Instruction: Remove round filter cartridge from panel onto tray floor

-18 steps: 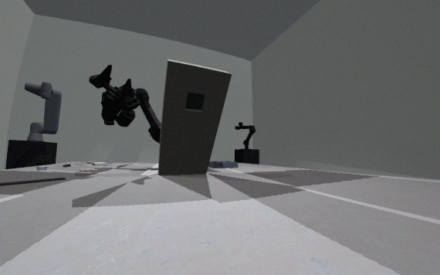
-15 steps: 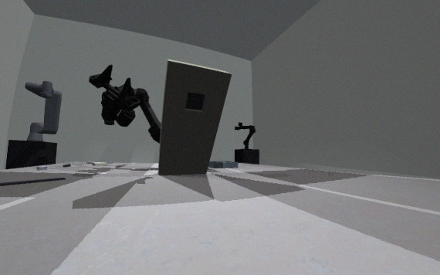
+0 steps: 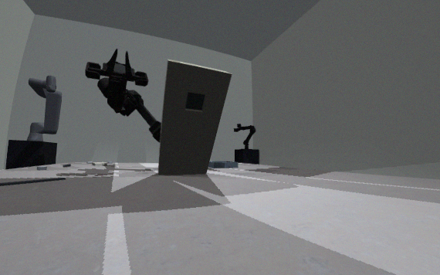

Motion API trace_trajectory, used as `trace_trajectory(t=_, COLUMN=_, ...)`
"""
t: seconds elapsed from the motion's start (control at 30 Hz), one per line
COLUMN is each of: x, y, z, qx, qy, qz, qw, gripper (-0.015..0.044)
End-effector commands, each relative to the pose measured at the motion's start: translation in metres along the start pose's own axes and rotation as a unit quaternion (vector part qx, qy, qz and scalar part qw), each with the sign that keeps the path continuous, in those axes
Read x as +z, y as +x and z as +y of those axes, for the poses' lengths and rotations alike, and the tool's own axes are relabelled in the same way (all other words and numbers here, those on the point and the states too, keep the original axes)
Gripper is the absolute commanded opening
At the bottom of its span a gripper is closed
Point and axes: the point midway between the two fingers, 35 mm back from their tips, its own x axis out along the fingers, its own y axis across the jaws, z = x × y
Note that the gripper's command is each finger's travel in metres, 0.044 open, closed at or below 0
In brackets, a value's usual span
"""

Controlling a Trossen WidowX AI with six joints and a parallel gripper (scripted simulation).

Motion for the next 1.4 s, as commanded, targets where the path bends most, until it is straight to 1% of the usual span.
trace_trajectory(t=0.0, x=-0.010, y=0.037, z=0.021, qx=-0.008, qy=0.193, qz=0.036, qw=0.981, gripper=0.0112)
trace_trajectory(t=0.1, x=-0.016, y=0.061, z=0.047, qx=-0.013, qy=0.324, qz=0.077, qw=0.943, gripper=0.0112)
trace_trajectory(t=0.23, x=-0.021, y=0.085, z=0.091, qx=-0.027, qy=0.462, qz=0.150, qw=0.874, gripper=0.0112)
trace_trajectory(t=0.3, x=-0.022, y=0.091, z=0.113, qx=-0.036, qy=0.506, qz=0.184, qw=0.842, gripper=0.0112)
trace_trajectory(t=0.4, x=-0.027, y=0.093, z=0.132, qx=-0.053, qy=0.543, qz=0.221, qw=0.808, gripper=0.0112)
trace_trajectory(t=0.47, x=-0.041, y=0.087, z=0.156, qx=-0.096, qy=0.589, qz=0.275, qw=0.754, gripper=0.0112)
trace_trajectory(t=0.6, x=-0.064, y=0.062, z=0.201, qx=-0.214, qy=0.638, qz=0.365, qw=0.643, gripper=0.0112)
trace_trajectory(t=0.7, x=-0.076, y=0.036, z=0.223, qx=-0.316, qy=0.640, qz=0.394, qw=0.579, gripper=0.0112)
trace_trajectory(t=0.77, x=-0.079, y=0.018, z=0.231, qx=-0.383, qy=0.631, qz=0.392, qw=0.550, gripper=0.0112)
trace_trajectory(t=0.87, x=-0.077, y=-0.006, z=0.236, qx=-0.470, qy=0.609, qz=0.357, qw=0.530, gripper=0.0112)
trace_trajectory(t=0.97, x=-0.067, y=-0.022, z=0.234, qx=-0.525, qy=0.589, qz=0.296, qw=0.539, gripper=0.0112)
trace_trajectory(t=1.03, x=-0.063, y=-0.024, z=0.233, qx=-0.534, qy=0.588, qz=0.276, qw=0.541, gripper=0.0112)
trace_trajectory(t=1.37, x=-0.063, y=-0.024, z=0.233, qx=-0.534, qy=0.588, qz=0.276, qw=0.541, gripper=0.0112)
